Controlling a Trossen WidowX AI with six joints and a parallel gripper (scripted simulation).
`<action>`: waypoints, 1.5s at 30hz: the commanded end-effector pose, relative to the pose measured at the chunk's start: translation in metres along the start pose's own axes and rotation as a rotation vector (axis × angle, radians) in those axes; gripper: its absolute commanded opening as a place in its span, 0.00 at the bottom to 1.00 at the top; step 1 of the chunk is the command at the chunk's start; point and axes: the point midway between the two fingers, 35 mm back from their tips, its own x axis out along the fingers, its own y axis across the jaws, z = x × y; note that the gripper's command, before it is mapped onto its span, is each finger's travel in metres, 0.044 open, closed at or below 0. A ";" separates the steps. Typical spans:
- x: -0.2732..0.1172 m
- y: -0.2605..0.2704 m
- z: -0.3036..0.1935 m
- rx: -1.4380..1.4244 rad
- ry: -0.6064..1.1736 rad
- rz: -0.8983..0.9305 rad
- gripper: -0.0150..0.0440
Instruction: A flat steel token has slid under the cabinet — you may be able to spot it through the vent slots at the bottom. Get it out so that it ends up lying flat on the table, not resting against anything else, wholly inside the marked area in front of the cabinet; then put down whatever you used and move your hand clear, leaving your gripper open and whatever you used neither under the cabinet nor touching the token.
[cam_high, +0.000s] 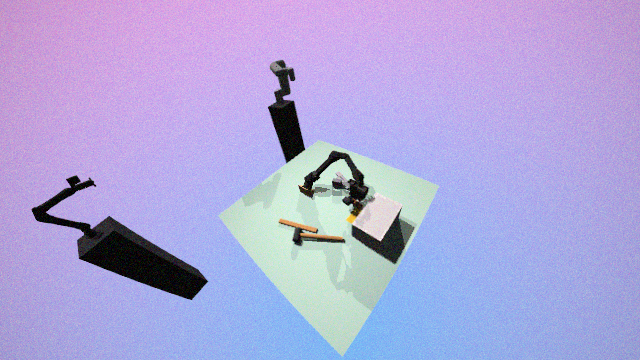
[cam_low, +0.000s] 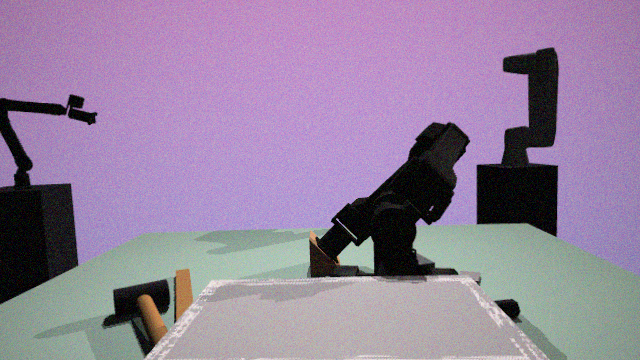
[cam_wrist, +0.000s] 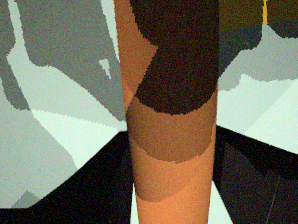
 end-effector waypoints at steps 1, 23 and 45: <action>0.000 -0.001 0.005 0.000 -0.002 0.002 0.25; 0.000 -0.002 0.024 -0.001 -0.003 0.002 0.25; 0.003 -0.012 0.026 -0.001 -0.003 0.002 0.25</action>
